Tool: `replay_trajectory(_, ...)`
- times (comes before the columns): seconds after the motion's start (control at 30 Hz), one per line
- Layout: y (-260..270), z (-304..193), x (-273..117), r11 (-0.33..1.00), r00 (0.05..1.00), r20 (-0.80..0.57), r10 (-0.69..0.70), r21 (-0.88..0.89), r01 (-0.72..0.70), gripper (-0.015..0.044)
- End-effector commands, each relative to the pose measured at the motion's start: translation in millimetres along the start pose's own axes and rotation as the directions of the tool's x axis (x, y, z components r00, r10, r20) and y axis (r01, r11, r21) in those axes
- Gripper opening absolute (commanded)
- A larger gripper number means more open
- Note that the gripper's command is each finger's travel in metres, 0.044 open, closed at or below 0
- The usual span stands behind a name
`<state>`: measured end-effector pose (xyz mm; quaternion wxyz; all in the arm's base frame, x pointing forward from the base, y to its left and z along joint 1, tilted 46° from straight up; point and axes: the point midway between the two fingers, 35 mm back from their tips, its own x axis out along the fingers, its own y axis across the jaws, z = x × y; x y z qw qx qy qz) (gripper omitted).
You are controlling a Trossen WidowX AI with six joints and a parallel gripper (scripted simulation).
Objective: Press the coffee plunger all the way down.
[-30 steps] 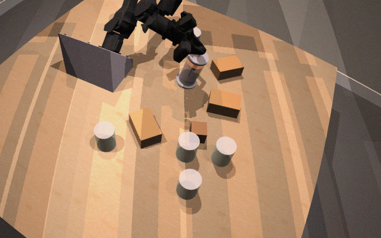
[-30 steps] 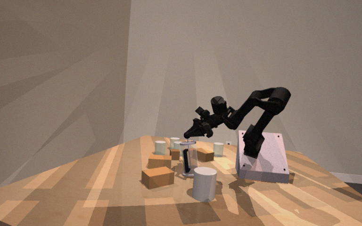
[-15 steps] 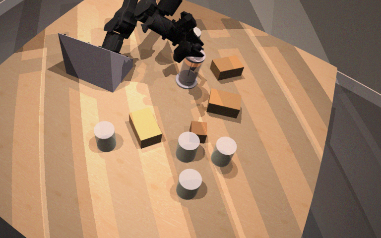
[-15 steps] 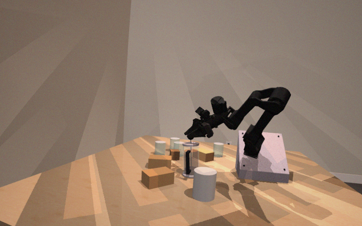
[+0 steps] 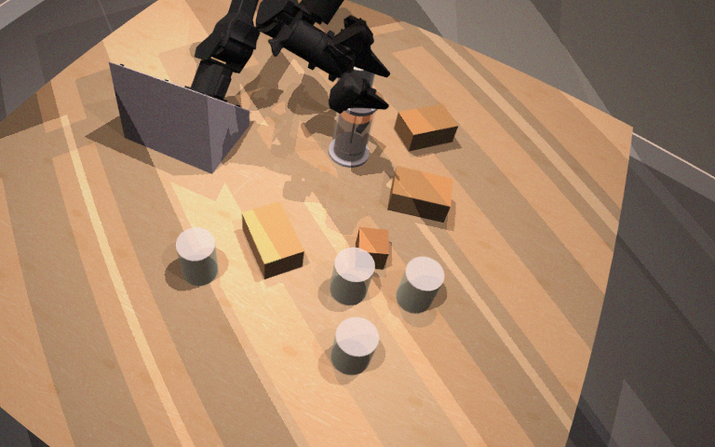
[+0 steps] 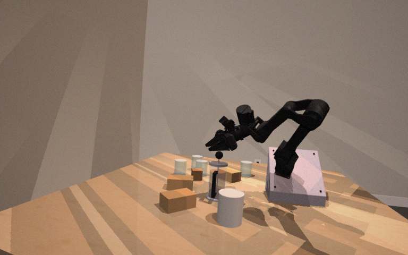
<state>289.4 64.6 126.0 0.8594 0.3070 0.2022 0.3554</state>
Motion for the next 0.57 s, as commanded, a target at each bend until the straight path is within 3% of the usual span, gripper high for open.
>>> replay_trajectory(0.0,-2.1,11.4,-9.0,1.000,1.000,-0.014,-0.010,-0.012,0.010,0.0440)
replay_trajectory(0.3,23.7,34.6,-60.9,0.999,0.998,-0.042,0.039,0.001,-0.039,0.0440)
replay_trajectory(0.53,25.0,35.2,-62.2,0.999,0.998,-0.040,0.041,0.002,-0.041,0.0440)
